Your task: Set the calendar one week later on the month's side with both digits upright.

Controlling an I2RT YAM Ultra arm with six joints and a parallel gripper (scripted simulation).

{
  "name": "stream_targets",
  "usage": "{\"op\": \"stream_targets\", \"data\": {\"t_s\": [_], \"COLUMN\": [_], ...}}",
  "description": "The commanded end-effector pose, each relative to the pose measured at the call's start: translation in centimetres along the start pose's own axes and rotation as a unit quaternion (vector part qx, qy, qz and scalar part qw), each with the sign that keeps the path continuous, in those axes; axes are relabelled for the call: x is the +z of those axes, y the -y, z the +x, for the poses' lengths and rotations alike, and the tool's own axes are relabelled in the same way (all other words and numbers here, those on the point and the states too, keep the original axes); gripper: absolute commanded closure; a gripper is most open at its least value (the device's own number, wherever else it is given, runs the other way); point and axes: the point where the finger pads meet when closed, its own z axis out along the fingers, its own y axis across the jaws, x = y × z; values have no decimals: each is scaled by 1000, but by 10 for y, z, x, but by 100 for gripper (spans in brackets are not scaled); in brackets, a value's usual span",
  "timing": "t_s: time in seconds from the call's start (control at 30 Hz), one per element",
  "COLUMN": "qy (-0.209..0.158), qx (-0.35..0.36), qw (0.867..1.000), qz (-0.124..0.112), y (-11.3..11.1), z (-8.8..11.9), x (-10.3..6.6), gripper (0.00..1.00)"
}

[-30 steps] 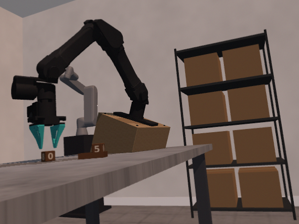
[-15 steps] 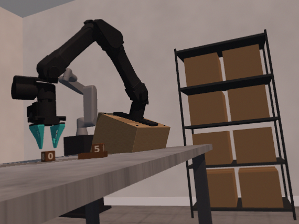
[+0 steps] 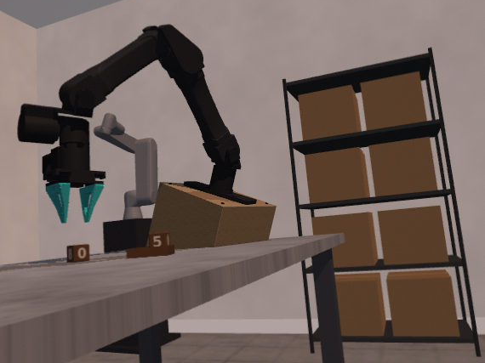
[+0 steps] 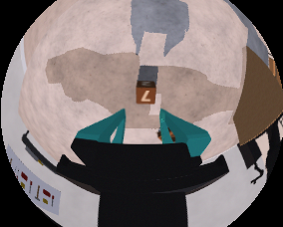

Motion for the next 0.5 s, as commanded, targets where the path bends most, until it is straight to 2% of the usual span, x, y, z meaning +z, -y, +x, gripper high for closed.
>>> {"op": "stream_targets", "data": {"t_s": [0.0,0.17,0.33,0.47], "qy": [1,1,17,74], "qx": [5,5,5,5], "qw": [1000,1000,1000,997], "qz": [1,1,3,6], "y": [2,2,2,2], "z": [-2,-2,-2,-1], "x": [-14,-15,-15,-14], "gripper": [53,53,53,53]}}
